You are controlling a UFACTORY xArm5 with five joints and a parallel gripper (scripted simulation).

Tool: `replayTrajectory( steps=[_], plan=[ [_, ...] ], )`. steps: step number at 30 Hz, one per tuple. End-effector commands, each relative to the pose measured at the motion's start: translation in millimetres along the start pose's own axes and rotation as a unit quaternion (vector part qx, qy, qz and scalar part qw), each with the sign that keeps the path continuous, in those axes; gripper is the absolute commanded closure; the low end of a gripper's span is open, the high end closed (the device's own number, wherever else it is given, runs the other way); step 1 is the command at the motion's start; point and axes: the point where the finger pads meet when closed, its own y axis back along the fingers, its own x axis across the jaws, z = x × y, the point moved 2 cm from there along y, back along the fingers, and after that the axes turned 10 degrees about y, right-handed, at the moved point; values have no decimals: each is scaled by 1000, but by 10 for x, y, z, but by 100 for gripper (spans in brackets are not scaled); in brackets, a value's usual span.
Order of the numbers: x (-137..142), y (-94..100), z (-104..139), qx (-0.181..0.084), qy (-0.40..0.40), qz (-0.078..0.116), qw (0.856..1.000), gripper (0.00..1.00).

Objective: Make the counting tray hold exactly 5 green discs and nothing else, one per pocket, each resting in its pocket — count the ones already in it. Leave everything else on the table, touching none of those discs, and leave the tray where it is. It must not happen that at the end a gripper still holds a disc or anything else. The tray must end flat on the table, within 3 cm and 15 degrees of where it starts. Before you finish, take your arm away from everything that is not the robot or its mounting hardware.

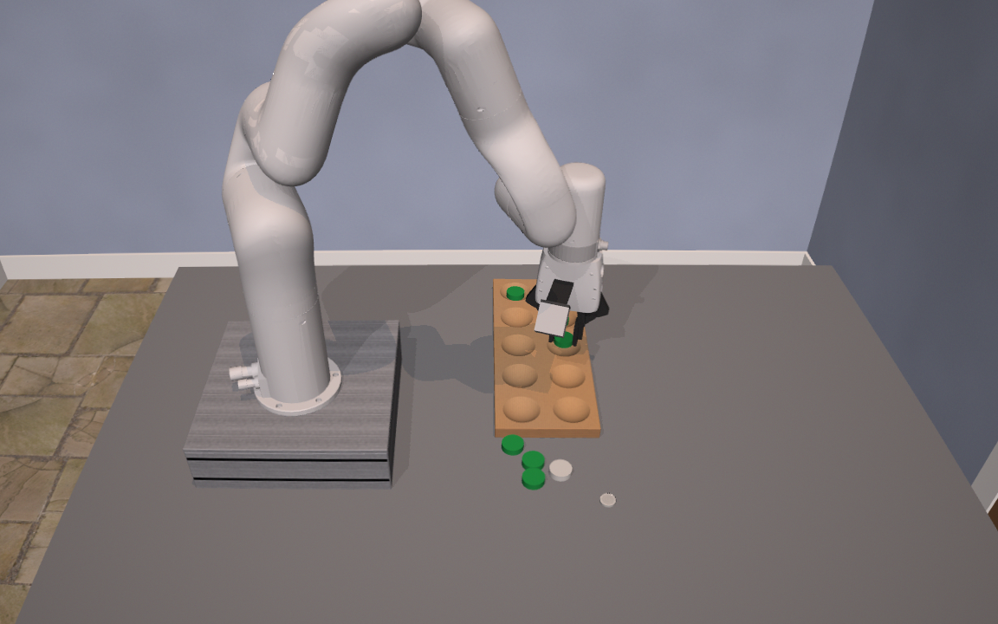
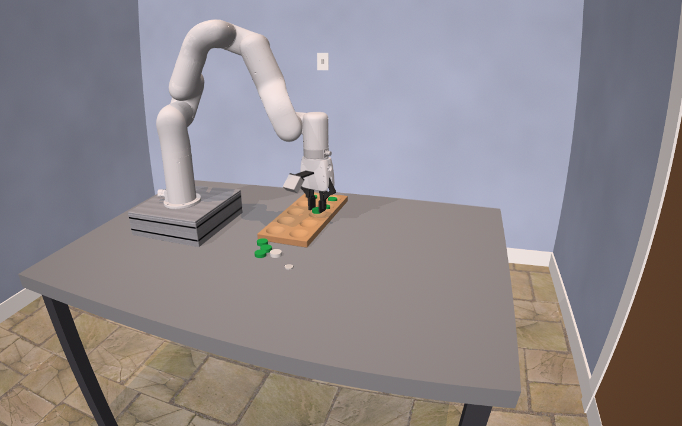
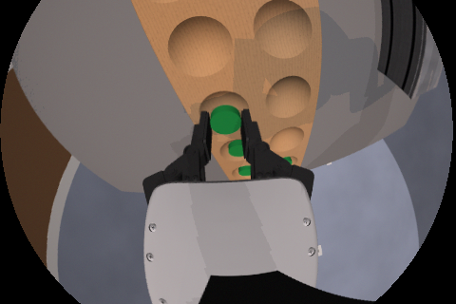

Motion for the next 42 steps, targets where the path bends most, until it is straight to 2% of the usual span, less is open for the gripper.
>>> replayTrajectory(
  steps=[1, 9, 24, 25, 42],
  plan=[
    [-10, -58, 5, 0, 0, -1, 1000, 100],
    [-8, -124, 4, 0, 0, -1, 1000, 100],
    [-8, -127, 4, 0, 0, -1, 1000, 100],
    [-8, -127, 4, 0, 0, -1, 1000, 63],
    [-8, -127, 4, 0, 0, -1, 1000, 63]
  ],
)
